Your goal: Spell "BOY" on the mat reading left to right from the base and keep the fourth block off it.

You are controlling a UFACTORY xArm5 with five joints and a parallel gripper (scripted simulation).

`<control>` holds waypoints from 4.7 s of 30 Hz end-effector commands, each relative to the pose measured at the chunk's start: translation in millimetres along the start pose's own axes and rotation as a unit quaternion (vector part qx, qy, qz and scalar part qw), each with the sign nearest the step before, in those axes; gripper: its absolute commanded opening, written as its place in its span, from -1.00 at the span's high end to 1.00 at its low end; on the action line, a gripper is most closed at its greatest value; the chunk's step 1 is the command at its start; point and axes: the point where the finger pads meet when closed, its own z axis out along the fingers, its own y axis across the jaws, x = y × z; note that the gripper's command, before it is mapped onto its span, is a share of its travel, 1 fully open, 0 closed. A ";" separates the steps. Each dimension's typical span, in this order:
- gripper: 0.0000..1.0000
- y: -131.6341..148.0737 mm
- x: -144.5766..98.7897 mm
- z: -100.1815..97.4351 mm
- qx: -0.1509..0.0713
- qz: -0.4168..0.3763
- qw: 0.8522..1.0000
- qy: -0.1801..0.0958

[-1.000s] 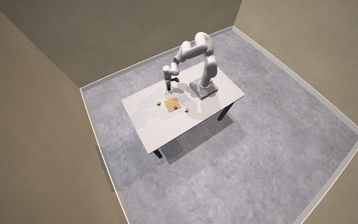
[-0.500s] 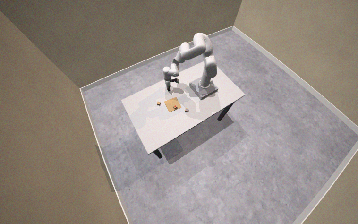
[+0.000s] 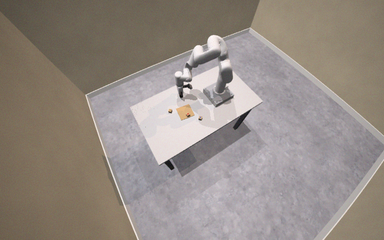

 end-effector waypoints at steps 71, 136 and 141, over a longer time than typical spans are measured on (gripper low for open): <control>0.47 -0.2 -1.2 -4.3 0.000 0.000 1.000 -0.002; 0.47 93.0 -14.6 -103.1 0.003 -0.410 0.912 -0.001; 0.47 109.1 -14.7 -103.5 0.003 -0.474 0.880 -0.001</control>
